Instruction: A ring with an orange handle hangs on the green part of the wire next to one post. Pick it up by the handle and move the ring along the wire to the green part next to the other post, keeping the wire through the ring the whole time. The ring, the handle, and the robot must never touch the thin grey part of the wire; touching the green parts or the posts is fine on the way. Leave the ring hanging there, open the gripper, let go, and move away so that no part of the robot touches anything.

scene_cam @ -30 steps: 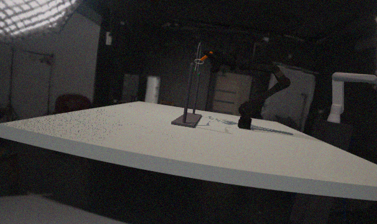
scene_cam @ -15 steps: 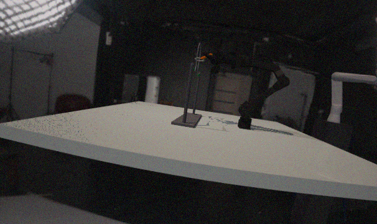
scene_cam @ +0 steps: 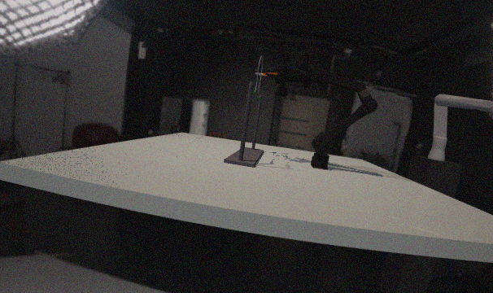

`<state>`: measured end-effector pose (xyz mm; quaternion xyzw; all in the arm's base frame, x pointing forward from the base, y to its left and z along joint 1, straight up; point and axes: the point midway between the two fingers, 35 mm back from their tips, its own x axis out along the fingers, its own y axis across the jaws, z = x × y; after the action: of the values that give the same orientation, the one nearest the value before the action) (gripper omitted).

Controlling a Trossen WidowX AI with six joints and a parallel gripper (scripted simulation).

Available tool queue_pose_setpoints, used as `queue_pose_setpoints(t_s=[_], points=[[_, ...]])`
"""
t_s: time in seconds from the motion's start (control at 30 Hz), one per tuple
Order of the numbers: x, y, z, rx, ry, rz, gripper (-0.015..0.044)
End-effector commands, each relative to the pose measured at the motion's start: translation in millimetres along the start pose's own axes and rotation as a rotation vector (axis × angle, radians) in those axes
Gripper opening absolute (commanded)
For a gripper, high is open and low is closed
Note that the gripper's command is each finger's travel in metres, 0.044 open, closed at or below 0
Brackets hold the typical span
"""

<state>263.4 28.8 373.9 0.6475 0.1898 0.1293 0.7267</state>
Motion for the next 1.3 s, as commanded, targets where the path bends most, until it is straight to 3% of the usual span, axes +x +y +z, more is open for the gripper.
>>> queue_pose_setpoints(t_s=[0.0,1.27], points=[[0.3,-0.7,0.6,-0.055,-0.006,-0.031,-0.0150],[-1.8,-22.7,7.0,-0.522,-0.050,-0.337,-0.0150]])
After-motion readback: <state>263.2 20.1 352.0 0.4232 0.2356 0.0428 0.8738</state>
